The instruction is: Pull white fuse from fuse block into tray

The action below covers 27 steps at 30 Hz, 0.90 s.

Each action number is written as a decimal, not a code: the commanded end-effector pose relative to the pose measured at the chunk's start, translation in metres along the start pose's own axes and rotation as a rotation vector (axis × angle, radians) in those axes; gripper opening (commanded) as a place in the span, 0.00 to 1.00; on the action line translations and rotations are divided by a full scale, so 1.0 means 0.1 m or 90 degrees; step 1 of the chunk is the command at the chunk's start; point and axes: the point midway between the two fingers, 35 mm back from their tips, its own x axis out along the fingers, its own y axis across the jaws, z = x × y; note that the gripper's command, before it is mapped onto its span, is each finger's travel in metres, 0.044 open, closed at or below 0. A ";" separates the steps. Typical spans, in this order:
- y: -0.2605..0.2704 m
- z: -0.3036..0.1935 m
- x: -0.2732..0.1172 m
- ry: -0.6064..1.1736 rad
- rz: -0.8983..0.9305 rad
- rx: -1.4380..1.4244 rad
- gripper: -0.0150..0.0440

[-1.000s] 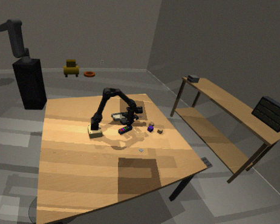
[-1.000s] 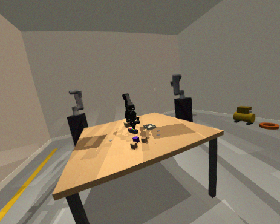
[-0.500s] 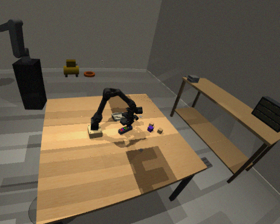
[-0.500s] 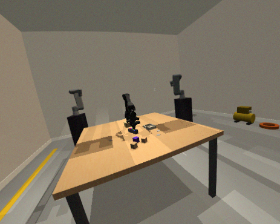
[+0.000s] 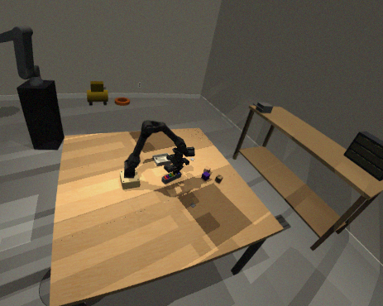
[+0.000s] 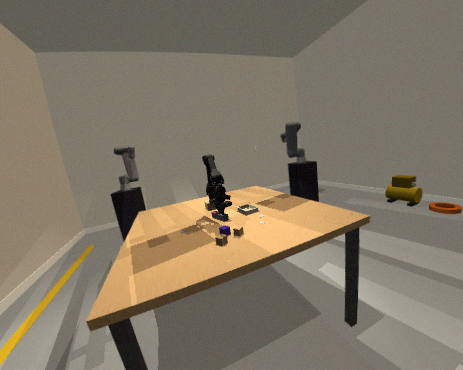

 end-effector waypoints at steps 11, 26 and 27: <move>0.00 0.00 0.00 0.000 0.000 0.000 0.26; 0.00 0.00 -0.06 0.000 0.000 0.000 0.25; 0.00 0.00 -0.06 0.000 0.000 -0.001 0.25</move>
